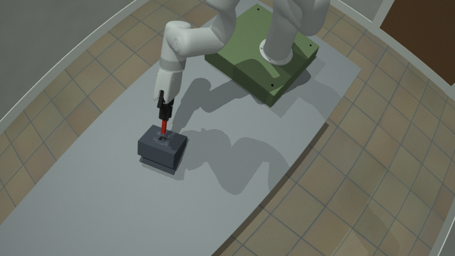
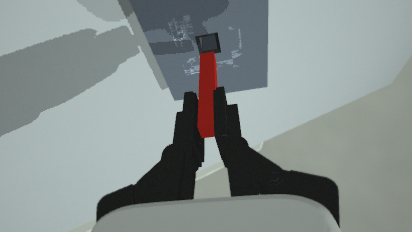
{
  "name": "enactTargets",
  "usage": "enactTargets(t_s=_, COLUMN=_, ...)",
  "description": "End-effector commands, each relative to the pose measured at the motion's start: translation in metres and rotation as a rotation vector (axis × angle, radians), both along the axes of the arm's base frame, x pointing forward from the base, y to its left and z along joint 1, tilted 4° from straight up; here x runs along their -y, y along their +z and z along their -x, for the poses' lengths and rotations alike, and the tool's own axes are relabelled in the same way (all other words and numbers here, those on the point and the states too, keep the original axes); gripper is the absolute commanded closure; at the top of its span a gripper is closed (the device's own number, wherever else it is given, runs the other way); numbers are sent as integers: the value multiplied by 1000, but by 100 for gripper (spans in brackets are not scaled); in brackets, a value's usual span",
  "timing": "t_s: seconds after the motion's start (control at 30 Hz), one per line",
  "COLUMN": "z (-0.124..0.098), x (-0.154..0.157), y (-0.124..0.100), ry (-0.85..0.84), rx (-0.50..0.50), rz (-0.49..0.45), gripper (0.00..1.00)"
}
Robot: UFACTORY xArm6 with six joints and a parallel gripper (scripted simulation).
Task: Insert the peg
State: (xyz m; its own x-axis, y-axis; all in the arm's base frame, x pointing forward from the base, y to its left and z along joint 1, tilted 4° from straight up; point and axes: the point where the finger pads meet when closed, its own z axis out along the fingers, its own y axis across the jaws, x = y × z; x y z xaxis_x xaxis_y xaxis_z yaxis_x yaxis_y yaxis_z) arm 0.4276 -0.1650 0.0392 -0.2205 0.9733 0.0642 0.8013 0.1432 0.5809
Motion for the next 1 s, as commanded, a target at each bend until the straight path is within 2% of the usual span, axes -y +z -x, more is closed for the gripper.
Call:
enactTargets(t_s=0.0, z=-4, x=0, y=-2, ry=0, rx=3, rz=1, gripper=100)
enactTargets(t_s=0.97, z=-14, x=-3, y=-17, ry=0, rx=3, rz=1, gripper=100)
